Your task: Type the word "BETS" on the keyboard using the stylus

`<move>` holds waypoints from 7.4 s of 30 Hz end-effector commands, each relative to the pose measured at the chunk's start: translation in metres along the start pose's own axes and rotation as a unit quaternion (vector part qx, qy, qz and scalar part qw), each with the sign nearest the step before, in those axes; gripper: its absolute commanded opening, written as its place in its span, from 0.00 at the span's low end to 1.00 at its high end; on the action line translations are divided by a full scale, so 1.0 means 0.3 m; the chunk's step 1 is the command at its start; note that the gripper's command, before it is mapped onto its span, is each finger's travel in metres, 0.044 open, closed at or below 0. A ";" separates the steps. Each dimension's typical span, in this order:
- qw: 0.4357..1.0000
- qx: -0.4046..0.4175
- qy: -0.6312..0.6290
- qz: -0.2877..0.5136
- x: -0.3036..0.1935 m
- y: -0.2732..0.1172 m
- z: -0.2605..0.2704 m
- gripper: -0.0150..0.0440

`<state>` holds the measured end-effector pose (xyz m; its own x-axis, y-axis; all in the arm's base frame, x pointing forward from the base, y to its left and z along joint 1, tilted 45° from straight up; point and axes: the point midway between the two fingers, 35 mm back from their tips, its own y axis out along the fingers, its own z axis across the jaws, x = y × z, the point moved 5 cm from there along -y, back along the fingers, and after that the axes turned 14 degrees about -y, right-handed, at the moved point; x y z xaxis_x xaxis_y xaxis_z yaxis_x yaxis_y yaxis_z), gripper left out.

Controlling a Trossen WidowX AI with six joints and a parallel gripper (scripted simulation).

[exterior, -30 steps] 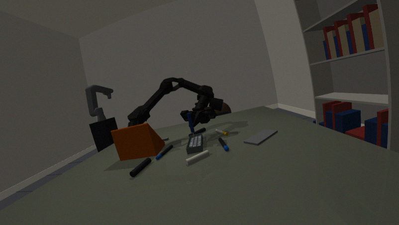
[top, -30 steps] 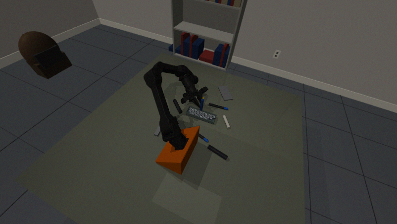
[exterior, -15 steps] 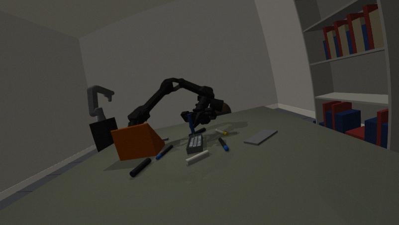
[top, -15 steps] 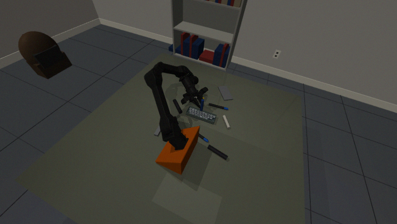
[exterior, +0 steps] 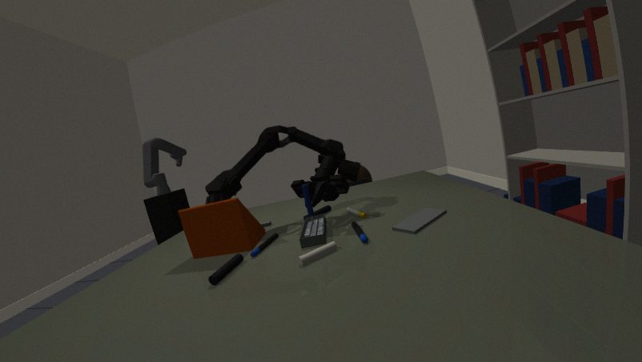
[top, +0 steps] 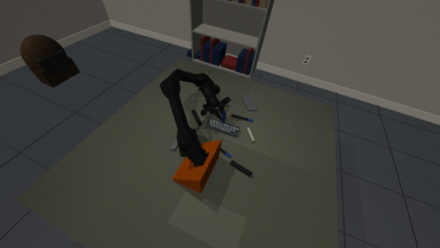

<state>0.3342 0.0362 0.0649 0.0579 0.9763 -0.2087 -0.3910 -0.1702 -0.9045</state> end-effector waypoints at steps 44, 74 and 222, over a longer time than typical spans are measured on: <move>1.000 0.002 0.001 -0.001 0.042 0.028 -0.012 0.39; 1.000 0.002 0.001 0.000 -0.064 -0.032 0.020 0.39; 0.967 -0.216 -0.127 0.054 0.026 -0.135 0.136 0.39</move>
<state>0.3136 0.0640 0.1049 -0.2104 0.9424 -0.2600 0.0323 -0.2591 -0.9653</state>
